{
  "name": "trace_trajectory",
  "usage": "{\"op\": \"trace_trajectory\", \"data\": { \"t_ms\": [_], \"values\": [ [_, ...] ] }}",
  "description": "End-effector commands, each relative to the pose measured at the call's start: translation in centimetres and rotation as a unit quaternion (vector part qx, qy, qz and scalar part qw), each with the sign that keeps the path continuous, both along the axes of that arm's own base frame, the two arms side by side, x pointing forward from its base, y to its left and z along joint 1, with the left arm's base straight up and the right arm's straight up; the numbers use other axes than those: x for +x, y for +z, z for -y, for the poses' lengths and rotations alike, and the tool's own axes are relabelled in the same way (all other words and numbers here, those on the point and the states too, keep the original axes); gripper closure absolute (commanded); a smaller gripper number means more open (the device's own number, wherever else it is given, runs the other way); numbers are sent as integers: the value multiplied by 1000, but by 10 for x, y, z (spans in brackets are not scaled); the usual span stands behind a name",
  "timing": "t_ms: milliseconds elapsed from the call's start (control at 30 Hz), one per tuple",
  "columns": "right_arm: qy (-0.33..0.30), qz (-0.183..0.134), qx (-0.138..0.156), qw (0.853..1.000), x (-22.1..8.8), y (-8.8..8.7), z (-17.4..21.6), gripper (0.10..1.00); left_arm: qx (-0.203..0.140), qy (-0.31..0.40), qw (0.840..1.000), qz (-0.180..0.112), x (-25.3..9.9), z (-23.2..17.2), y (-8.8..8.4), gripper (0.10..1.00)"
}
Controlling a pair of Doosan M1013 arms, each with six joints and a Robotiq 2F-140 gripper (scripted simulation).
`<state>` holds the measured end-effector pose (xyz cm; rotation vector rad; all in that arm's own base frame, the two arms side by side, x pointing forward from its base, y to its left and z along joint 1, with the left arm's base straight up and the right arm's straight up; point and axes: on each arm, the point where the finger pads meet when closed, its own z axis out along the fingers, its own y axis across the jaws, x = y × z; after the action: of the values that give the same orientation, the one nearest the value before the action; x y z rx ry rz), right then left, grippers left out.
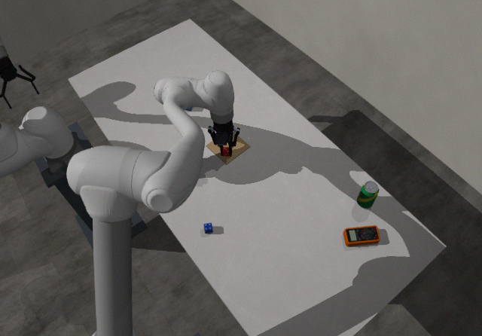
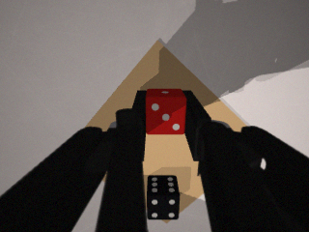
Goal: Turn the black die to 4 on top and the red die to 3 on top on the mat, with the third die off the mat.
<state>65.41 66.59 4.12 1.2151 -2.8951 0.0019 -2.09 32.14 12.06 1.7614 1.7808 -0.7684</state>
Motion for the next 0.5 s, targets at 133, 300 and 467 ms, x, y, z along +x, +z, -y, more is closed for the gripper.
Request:
{"op": "trace_trajectory", "data": {
  "t_ms": [133, 300, 467],
  "values": [
    [0, 1, 1, 1000, 0, 1, 0, 855, 1, 0, 1000, 0, 0, 0, 0, 98],
    [0, 1, 1, 1000, 0, 0, 0, 855, 1, 0, 1000, 0, 0, 0, 0, 98],
    [0, 1, 1, 1000, 0, -1, 0, 855, 1, 0, 1000, 0, 0, 0, 0, 98]
  ]
}}
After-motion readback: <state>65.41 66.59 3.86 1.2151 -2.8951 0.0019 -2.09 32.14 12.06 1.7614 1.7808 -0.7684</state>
